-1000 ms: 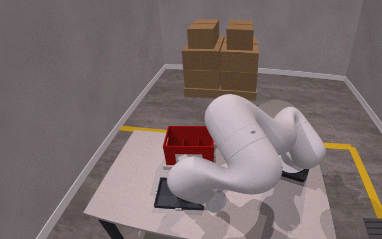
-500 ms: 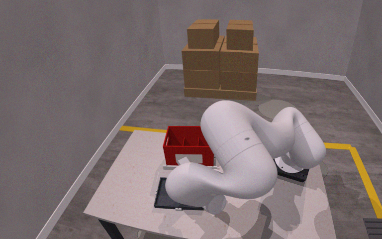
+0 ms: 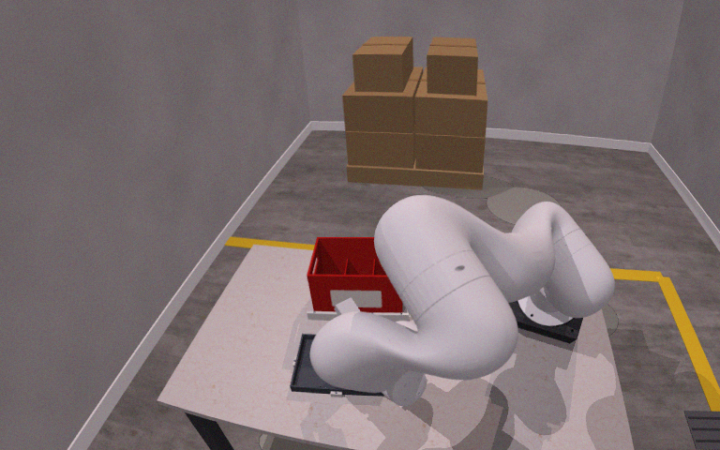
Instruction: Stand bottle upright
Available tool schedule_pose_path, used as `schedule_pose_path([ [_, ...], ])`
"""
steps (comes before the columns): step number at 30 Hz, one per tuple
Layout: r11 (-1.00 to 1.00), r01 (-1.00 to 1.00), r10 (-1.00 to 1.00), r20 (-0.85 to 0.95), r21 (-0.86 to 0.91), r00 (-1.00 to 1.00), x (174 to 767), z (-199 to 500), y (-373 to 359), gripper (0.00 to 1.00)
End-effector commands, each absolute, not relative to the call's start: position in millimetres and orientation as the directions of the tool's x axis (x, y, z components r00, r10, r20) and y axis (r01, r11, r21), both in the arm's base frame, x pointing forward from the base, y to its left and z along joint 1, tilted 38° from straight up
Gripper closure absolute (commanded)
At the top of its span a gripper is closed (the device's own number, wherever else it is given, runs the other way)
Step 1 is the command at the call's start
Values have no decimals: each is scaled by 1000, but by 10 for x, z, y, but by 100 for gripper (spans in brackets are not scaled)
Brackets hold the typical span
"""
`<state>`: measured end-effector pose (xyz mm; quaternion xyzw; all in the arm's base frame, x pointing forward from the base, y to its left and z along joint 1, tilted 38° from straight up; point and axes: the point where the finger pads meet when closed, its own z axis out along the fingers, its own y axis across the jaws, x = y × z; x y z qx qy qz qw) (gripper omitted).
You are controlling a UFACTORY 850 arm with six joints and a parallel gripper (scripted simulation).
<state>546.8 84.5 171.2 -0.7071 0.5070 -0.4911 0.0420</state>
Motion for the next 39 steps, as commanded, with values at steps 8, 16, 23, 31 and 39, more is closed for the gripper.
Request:
schedule_pose_path([
  [8,-482,-675,-758,652,-558,2,5474,1705,852,100],
  [16,-482,-675,-758,652,-558,2,5474,1705,852,100],
  [23,-482,-675,-758,652,-558,2,5474,1705,852,0],
  [31,-482,-675,-758,652,-558,2,5474,1705,852,0],
  [39,-482,-675,-758,652,-558,2,5474,1705,852,0],
])
